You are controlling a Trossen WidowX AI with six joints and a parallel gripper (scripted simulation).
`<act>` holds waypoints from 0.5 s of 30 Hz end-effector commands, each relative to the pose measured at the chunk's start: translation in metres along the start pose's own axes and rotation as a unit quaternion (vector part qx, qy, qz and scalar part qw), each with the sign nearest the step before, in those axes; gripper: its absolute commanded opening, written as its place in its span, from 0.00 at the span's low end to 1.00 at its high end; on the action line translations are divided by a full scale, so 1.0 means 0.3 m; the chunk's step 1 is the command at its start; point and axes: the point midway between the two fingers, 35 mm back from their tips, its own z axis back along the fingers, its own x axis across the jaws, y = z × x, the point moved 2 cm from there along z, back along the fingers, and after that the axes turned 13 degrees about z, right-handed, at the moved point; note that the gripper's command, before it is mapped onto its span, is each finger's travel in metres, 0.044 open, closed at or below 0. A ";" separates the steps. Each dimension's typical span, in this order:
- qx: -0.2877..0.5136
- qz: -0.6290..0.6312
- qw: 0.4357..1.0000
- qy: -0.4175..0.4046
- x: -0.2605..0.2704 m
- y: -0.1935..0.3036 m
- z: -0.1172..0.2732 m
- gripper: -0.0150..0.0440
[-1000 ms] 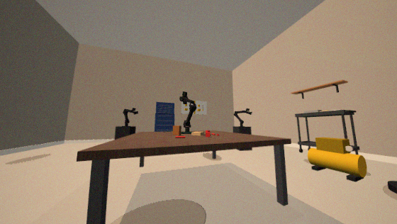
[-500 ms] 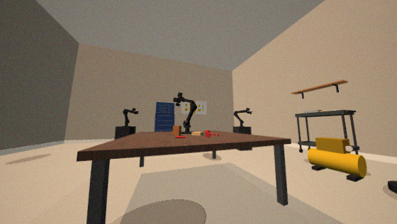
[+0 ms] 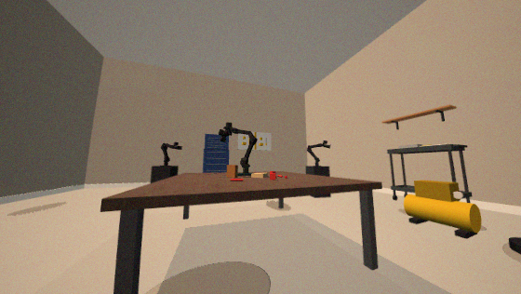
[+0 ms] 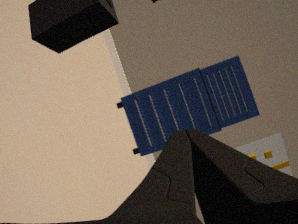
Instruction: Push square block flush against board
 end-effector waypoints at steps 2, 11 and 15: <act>-0.060 -0.028 0.997 -0.041 0.062 -0.126 0.009 0.25; -0.165 -0.059 0.974 -0.144 0.216 -0.381 0.092 0.25; -0.205 -0.061 0.957 -0.194 0.292 -0.489 0.160 0.25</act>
